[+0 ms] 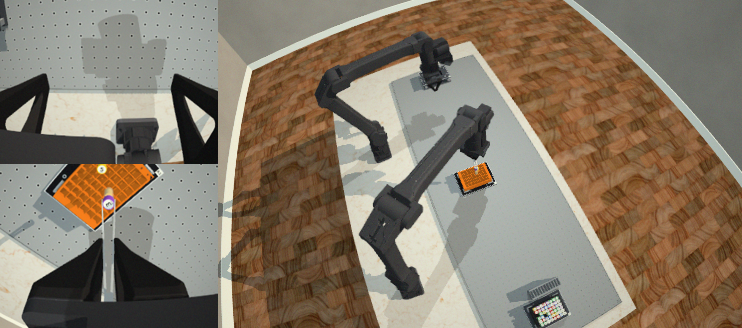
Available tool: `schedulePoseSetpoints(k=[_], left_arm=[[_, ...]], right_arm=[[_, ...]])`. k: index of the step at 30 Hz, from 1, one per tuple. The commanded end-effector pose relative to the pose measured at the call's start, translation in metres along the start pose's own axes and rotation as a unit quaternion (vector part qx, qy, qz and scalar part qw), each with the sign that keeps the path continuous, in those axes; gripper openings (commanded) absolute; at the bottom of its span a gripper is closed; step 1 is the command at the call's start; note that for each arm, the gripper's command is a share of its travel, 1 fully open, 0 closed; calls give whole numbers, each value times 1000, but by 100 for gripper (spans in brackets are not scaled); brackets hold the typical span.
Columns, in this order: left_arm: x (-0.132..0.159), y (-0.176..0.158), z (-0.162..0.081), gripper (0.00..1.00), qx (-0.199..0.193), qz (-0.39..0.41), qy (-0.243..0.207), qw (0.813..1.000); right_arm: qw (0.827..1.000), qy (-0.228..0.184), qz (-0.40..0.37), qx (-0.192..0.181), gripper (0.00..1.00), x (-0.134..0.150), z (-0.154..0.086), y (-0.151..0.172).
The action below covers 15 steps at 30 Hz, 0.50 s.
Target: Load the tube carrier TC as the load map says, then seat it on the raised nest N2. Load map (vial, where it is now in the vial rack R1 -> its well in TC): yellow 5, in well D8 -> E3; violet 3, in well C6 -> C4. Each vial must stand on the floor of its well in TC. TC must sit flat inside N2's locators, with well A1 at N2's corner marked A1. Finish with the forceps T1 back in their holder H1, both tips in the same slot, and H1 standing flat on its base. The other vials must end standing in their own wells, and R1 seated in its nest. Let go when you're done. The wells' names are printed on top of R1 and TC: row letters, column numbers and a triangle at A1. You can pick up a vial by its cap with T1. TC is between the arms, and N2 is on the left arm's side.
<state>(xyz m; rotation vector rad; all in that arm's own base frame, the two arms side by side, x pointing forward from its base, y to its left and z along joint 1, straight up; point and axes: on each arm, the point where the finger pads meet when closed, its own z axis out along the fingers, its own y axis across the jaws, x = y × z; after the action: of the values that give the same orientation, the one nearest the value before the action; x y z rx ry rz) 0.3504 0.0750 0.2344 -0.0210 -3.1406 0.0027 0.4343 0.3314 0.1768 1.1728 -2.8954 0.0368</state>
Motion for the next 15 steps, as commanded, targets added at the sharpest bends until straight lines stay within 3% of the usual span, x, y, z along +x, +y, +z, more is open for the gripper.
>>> schedulePoseSetpoints(k=[1, 15], left_arm=[[-9, 2, -14, 100, -5, 0, -18, 1000], [-9, 2, -14, 100, -5, 0, -18, 1000]], right_arm=[[999, -34, 10, 5, 9, -15, -34, -7], [999, -32, 10, 5, 9, -15, -32, -7]])
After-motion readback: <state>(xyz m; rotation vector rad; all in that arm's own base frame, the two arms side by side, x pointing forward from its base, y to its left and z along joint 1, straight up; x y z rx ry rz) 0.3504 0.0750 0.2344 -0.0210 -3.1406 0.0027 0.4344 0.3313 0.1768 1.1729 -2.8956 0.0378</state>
